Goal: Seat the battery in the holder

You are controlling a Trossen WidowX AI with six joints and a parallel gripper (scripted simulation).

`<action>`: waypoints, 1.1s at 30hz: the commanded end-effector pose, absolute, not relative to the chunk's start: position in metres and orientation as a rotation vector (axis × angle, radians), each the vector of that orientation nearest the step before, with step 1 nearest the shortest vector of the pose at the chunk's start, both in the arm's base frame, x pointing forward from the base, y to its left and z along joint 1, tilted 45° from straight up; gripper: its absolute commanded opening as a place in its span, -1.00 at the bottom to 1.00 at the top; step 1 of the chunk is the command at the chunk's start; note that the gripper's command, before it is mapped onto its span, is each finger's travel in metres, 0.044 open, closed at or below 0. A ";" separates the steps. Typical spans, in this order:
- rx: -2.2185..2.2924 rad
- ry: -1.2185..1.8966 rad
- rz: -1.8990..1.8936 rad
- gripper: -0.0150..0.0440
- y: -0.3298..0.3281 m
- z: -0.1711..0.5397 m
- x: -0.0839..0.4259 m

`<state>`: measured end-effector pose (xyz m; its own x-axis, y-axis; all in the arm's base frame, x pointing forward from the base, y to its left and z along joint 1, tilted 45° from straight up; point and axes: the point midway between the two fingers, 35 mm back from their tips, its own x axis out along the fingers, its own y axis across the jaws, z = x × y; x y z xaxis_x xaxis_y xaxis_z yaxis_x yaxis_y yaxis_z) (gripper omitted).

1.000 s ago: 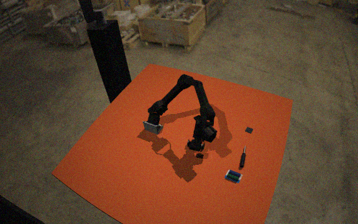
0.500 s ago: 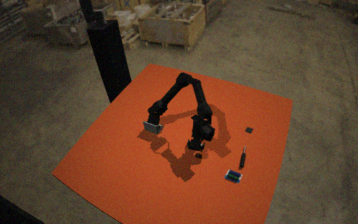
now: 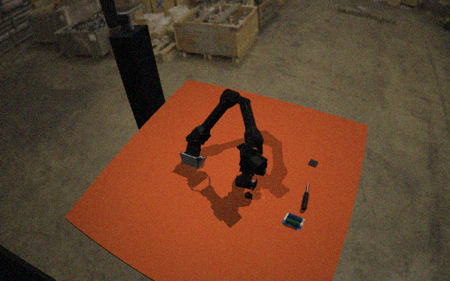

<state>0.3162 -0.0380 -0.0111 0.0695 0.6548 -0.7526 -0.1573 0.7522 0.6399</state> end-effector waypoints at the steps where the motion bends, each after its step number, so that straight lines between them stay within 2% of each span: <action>1: 0.460 1.355 0.643 -0.26 -0.034 -0.012 0.315; 33: 0.459 1.280 0.595 -0.26 -0.033 -0.013 0.305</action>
<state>0.3101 -0.0346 -0.0118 0.1764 0.6399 -0.7479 -0.1563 0.7684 0.6206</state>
